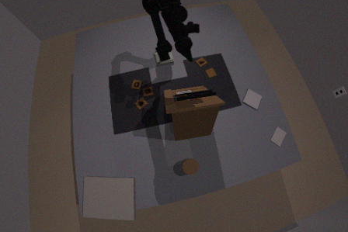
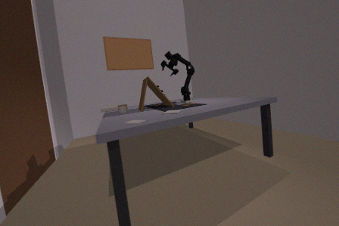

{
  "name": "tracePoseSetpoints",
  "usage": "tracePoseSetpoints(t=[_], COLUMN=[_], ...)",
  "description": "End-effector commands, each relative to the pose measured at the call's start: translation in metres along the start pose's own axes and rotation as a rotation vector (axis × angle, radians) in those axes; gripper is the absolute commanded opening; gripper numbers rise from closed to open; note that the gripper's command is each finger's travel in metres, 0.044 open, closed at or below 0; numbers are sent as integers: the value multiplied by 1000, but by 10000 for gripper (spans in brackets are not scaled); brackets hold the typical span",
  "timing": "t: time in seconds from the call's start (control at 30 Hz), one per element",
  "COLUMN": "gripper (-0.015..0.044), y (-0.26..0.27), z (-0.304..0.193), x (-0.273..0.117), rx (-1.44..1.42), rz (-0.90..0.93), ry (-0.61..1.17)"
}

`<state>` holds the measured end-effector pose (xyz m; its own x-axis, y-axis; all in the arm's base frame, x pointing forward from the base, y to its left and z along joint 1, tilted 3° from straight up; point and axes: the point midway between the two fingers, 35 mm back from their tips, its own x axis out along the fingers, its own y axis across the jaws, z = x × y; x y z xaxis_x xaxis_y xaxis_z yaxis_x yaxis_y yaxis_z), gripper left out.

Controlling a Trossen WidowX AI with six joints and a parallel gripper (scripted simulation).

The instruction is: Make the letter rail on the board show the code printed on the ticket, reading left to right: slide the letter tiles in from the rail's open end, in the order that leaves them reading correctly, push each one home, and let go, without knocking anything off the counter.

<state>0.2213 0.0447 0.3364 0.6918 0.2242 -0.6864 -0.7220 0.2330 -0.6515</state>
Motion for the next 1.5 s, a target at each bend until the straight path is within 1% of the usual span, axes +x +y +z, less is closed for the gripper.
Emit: tracePoseSetpoints(t=[0.0, 0.07, 0.13, 0.27, 0.43, 0.63, 0.8, 0.87, 0.93, 1.3, 1.47], gripper=[440, 387, 340, 340, 340, 340, 340, 340, 340, 340, 340], y=[1, -1, -4, -1, 23, 80, 142, 166, 175, 176, 190], z=[0, -8, -35, -99, -184, -272, -325, -339, -343, -343, -352], x=[1, 7, 24, 53, 71, 70, 58, 52, 50, 51, 68], rx=[-6, 39, 168, 461, 842, 1300, 1667, 1797, 1842, 1842, 1842], rz=[2, 10, 29, 60, 80, 84, 77, 74, 73, 73, 73], ry=[-5, 25, 106, 280, 481, 691, 837, 882, 898, 898, 898])
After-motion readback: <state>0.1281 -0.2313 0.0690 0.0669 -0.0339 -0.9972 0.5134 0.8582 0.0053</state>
